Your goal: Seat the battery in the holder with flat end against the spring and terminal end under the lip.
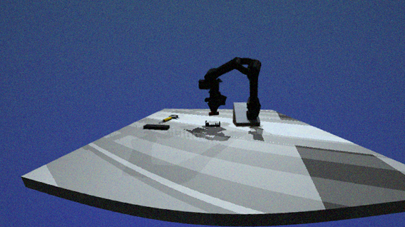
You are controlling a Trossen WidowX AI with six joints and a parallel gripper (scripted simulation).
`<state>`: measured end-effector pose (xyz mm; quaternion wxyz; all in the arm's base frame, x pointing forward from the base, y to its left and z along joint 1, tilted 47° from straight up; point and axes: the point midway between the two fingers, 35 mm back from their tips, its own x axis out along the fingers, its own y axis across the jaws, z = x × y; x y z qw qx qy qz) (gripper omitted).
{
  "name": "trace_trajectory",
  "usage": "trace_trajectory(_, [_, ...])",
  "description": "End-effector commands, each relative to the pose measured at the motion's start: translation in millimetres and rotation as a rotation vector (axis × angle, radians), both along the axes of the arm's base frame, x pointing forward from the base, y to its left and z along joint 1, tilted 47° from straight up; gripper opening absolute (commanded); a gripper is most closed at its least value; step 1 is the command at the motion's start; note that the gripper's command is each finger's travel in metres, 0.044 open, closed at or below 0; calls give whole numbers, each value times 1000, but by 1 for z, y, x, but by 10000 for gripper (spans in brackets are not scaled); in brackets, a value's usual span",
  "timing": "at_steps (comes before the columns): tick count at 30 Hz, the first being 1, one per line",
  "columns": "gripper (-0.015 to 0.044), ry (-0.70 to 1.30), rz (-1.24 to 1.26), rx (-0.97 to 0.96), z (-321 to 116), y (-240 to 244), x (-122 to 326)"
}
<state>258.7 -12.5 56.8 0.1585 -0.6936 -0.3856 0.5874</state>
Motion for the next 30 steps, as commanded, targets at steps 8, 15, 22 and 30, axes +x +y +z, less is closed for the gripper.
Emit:
trace_trajectory(8, [76,262,-245,0,-10,-11,7])
trace_trajectory(15, [76,243,-252,-1,-12,-9,8])
trace_trajectory(22, [76,187,-314,1,-23,0,12])
trace_trajectory(30, [76,125,-379,14,-32,11,14])
